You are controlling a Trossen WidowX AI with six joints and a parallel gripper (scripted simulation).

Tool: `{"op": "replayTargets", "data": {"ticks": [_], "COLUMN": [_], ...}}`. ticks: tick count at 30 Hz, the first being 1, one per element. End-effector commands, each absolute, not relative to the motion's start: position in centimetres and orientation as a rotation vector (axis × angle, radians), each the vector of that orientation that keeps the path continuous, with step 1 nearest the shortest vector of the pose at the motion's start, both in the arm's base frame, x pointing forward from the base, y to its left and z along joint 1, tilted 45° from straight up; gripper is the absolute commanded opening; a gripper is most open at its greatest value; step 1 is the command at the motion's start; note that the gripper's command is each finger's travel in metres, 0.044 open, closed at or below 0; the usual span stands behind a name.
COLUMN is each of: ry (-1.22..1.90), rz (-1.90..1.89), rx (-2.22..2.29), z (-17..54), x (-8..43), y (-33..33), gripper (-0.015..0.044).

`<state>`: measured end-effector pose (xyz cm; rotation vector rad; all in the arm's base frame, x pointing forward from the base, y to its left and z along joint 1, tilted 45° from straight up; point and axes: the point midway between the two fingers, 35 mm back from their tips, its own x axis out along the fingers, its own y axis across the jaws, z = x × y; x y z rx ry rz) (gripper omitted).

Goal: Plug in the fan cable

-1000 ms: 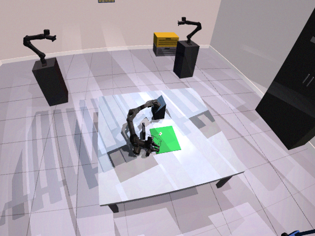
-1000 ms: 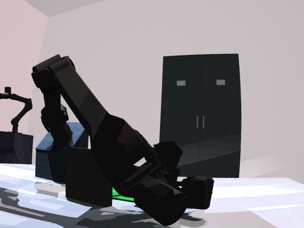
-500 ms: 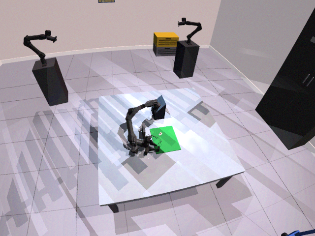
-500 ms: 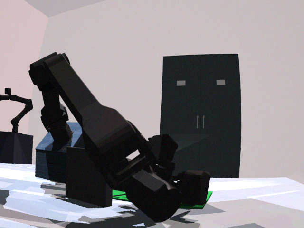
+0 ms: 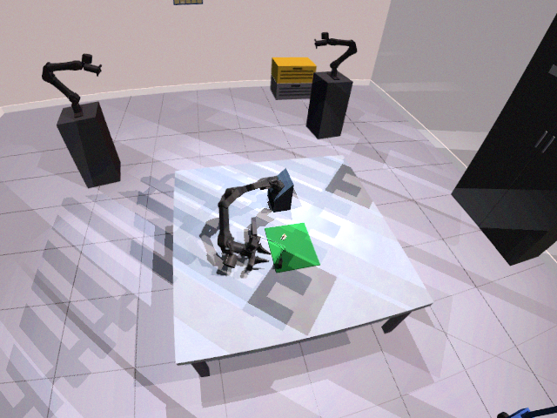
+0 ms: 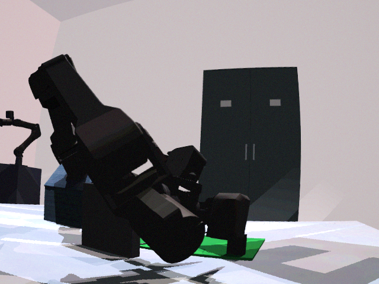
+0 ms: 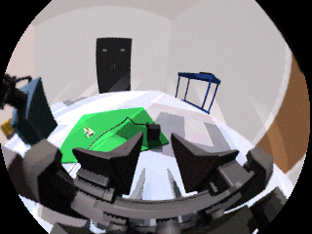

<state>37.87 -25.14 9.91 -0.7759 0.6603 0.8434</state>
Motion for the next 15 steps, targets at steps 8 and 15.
{"op": "replayTargets", "data": {"ticks": [8, 15], "ry": [0.660, 0.660], "rz": [0.841, 0.841], "rx": [-0.778, -0.778], "z": [13.2, 13.4], "x": [36.3, 36.2], "y": [-25.2, -25.2], "gripper": [0.0205, 0.0205]}}
